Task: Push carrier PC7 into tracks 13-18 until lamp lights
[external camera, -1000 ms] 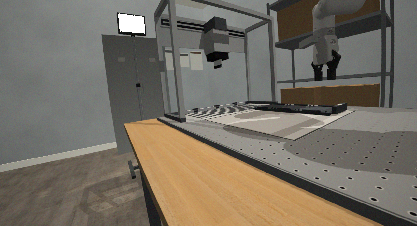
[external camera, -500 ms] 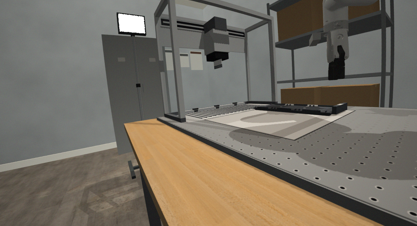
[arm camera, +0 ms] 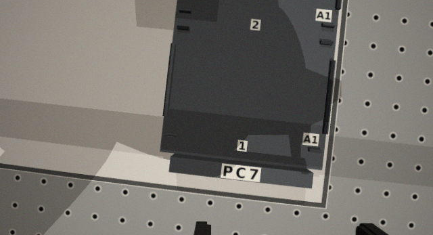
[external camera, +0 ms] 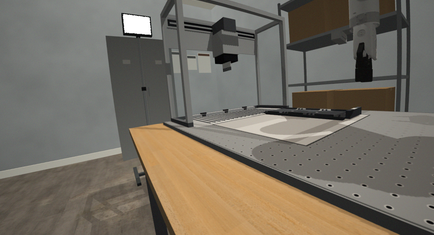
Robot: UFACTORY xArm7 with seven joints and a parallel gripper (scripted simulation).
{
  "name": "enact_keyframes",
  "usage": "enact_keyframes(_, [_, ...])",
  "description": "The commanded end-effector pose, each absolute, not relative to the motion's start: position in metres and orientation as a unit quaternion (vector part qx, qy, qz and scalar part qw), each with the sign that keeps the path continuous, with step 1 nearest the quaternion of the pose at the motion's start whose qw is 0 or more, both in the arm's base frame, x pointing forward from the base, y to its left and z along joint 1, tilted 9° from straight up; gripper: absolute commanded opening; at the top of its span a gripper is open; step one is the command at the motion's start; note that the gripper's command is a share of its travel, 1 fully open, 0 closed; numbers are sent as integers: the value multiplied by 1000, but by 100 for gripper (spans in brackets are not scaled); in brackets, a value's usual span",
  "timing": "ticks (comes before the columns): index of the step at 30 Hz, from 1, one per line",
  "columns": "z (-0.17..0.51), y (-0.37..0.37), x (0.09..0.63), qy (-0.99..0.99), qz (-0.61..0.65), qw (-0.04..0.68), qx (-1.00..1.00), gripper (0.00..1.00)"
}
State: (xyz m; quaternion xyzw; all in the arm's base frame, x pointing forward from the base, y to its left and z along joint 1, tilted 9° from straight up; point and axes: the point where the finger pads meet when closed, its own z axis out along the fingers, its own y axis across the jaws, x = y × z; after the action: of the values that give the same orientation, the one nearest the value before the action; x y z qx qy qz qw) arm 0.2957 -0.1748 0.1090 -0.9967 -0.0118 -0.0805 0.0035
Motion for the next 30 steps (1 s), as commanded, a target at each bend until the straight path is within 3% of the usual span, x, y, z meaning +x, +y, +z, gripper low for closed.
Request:
enact_keyframes(1, [109, -157, 275, 37, -79, -7, -996, 82])
enact_keyframes(30, [94, -156, 276, 37, -79, -7, -996, 82])
